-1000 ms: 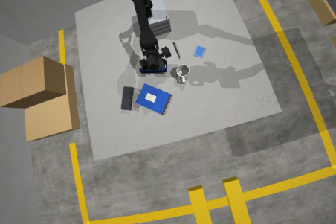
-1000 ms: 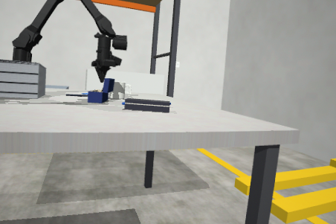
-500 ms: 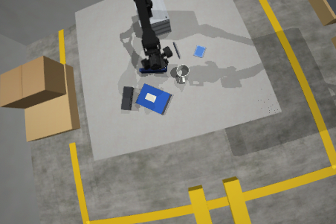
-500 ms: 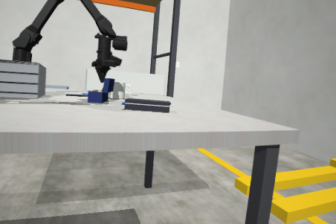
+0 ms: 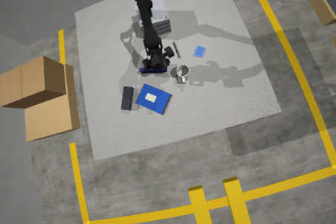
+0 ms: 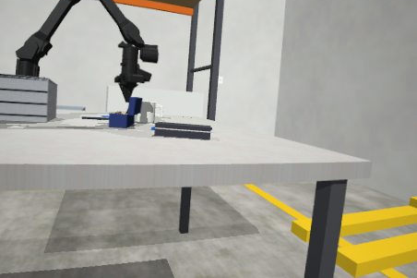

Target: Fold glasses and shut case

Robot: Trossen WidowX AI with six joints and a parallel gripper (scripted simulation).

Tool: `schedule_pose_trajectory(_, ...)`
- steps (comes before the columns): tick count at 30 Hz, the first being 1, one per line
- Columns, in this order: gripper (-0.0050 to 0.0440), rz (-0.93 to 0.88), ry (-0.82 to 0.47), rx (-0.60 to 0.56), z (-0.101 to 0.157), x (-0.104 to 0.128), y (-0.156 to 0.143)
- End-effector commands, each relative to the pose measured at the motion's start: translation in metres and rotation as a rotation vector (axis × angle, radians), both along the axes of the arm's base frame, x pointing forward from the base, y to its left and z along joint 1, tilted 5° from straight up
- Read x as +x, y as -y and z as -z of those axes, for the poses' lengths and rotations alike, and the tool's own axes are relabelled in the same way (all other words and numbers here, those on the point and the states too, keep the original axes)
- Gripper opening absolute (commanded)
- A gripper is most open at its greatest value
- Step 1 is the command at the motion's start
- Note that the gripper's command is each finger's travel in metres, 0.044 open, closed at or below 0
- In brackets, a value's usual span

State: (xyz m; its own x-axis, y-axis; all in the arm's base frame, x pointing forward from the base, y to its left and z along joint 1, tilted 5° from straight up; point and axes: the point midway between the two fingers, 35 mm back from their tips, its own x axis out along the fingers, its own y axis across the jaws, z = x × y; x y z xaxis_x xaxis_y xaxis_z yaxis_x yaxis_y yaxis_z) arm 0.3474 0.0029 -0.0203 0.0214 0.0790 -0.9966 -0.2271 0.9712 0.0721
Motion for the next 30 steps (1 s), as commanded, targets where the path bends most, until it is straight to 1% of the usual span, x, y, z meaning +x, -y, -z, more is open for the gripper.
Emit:
schedule_pose_trajectory(1,0.0,0.001,-0.002,0.001,0.0,0.001,-0.002)
schedule_pose_trajectory(30,0.0,0.001,-0.002,0.001,-0.001,0.005,-0.019)
